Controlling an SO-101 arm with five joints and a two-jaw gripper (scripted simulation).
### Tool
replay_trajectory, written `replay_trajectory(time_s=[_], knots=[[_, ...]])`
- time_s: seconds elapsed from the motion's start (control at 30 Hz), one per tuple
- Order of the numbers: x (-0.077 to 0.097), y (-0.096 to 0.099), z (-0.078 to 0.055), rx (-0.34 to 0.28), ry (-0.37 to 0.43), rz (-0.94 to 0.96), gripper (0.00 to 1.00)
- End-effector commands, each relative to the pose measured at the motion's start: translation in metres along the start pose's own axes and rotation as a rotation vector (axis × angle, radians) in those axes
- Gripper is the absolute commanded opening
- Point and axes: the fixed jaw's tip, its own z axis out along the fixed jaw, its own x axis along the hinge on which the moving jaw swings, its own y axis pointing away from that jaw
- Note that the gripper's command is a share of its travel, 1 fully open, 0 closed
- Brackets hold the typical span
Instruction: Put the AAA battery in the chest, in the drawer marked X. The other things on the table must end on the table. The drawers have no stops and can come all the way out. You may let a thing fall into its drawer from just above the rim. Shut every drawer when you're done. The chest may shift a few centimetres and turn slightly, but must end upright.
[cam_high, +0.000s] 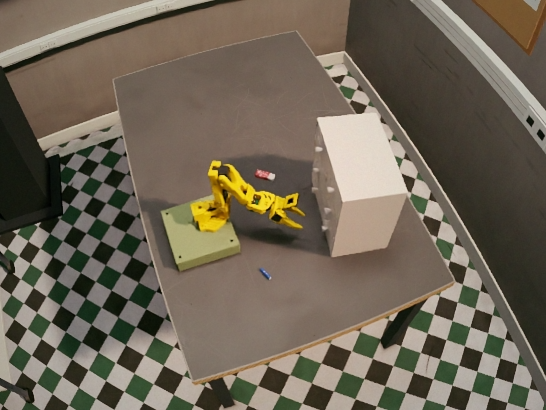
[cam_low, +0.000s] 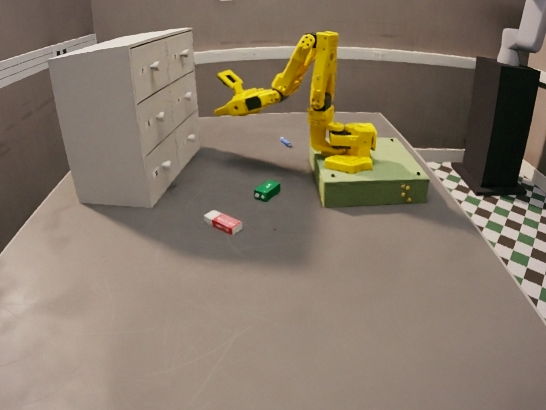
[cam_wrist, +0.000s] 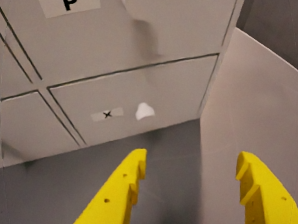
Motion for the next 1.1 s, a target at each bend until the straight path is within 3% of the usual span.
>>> replay_trajectory(time_s=[0.0, 0.2, 0.63, 1.07], knots=[[0.007, -0.002, -0.001, 0.008, 0.025, 0.012, 0.23], [0.007, -0.002, -0.001, 0.008, 0.025, 0.012, 0.21], [0.033, 0.012, 0.046, -0.037, 0.025, -0.005, 0.21], [0.033, 0.012, 0.046, -0.037, 0.025, -0.005, 0.21]])
